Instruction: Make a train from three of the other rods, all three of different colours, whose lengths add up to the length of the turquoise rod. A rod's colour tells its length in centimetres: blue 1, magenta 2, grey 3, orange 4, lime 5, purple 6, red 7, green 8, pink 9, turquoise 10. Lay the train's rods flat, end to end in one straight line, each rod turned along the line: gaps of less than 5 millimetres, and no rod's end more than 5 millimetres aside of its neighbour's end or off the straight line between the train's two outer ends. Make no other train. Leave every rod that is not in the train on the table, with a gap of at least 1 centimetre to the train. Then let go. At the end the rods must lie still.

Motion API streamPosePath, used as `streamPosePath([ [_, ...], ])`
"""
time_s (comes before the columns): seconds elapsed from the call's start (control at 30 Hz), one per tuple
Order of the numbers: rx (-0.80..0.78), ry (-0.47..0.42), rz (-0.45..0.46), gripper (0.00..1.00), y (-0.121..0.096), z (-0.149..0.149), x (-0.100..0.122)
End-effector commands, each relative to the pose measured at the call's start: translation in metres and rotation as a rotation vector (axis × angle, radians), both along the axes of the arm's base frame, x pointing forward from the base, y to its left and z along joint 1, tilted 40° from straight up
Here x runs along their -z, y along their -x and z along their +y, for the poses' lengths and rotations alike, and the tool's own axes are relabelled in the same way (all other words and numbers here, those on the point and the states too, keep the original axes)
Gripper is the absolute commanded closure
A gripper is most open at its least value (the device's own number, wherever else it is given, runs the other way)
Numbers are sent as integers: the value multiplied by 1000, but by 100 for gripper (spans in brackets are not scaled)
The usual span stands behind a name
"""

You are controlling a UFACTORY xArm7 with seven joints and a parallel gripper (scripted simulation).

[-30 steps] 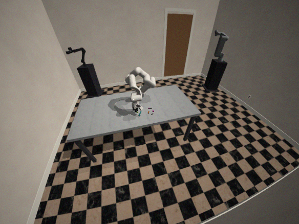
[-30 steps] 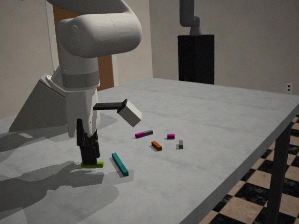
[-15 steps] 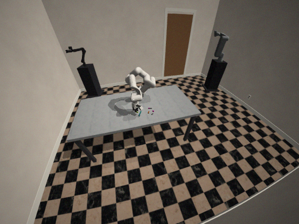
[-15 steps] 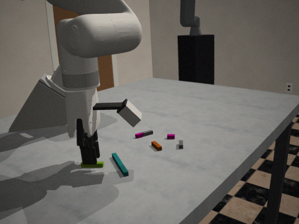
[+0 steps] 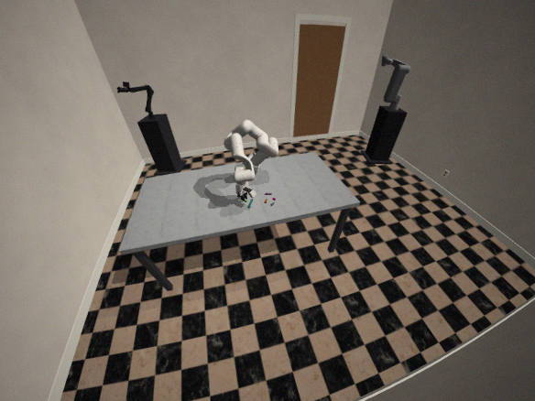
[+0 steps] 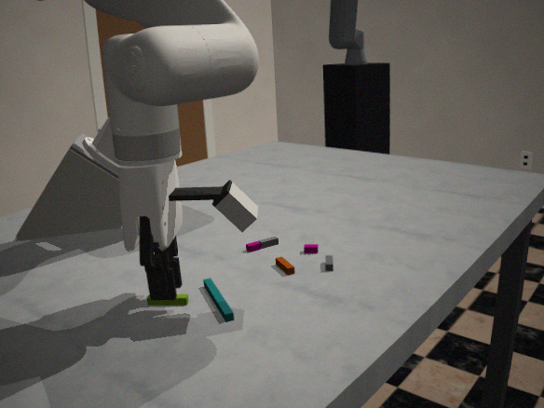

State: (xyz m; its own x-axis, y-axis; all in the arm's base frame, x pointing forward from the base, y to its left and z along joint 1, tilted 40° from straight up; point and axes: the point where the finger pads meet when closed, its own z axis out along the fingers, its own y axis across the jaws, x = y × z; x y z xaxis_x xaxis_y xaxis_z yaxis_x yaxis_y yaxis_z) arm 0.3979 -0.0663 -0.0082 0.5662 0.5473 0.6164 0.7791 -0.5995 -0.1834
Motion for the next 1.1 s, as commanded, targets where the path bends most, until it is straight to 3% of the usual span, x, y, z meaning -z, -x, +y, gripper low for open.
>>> streamPosePath([
  [0.0, 2, 2, -2, 76, -1, -1, 0],
  [1.07, 2, 2, -2, 76, -4, 7, 10],
])
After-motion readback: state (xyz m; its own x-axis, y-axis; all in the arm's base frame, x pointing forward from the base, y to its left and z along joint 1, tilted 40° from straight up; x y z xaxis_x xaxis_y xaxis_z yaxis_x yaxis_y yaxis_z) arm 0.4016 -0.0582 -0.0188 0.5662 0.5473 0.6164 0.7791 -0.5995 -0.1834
